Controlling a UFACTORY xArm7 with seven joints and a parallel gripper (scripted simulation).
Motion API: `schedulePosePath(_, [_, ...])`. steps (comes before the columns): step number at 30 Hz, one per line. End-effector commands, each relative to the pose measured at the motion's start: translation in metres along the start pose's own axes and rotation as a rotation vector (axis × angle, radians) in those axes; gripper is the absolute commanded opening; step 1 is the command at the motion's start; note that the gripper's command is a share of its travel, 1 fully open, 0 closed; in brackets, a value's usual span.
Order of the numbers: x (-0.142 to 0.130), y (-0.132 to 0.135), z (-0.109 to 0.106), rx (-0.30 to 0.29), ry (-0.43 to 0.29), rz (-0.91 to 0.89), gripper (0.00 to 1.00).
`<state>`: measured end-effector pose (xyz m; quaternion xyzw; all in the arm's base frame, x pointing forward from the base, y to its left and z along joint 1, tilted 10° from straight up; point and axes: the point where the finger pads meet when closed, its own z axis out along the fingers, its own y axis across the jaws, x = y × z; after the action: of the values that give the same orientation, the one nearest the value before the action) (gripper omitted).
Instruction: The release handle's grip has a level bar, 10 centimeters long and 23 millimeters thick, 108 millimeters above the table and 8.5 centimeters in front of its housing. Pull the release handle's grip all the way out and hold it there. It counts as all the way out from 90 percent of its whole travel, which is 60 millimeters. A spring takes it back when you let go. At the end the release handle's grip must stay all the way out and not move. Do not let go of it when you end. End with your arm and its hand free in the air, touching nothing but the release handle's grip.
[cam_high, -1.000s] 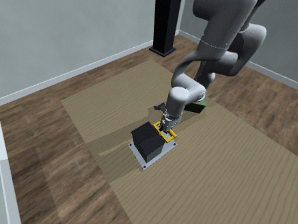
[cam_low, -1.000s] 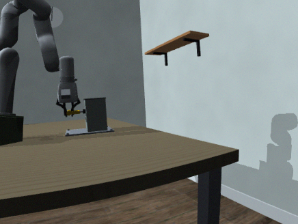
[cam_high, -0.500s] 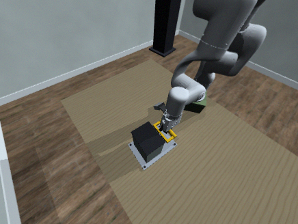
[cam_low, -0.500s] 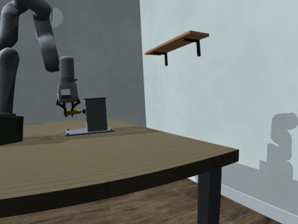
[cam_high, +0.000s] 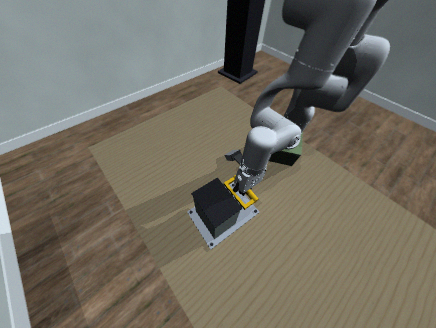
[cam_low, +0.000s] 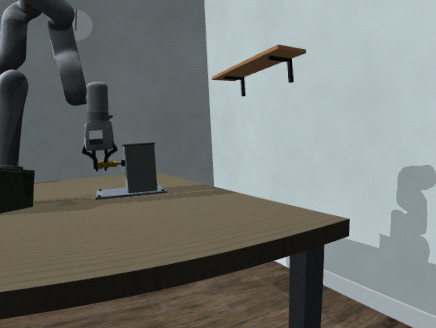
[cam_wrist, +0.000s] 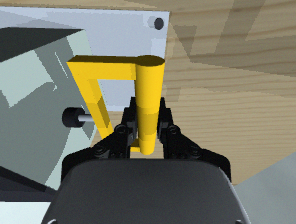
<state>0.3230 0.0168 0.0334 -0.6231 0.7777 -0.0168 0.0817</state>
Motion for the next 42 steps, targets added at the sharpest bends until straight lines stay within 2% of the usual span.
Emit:
schedulePosePath(1, [0.0,0.004,0.0,-0.001,-0.001,-0.001,0.0])
schedulePosePath(26, [0.0,0.052,0.0,-0.001,-0.001,-0.001,0.0])
schedulePosePath(42, [0.0,0.057,0.0,-0.001,-0.001,-0.001,0.0])
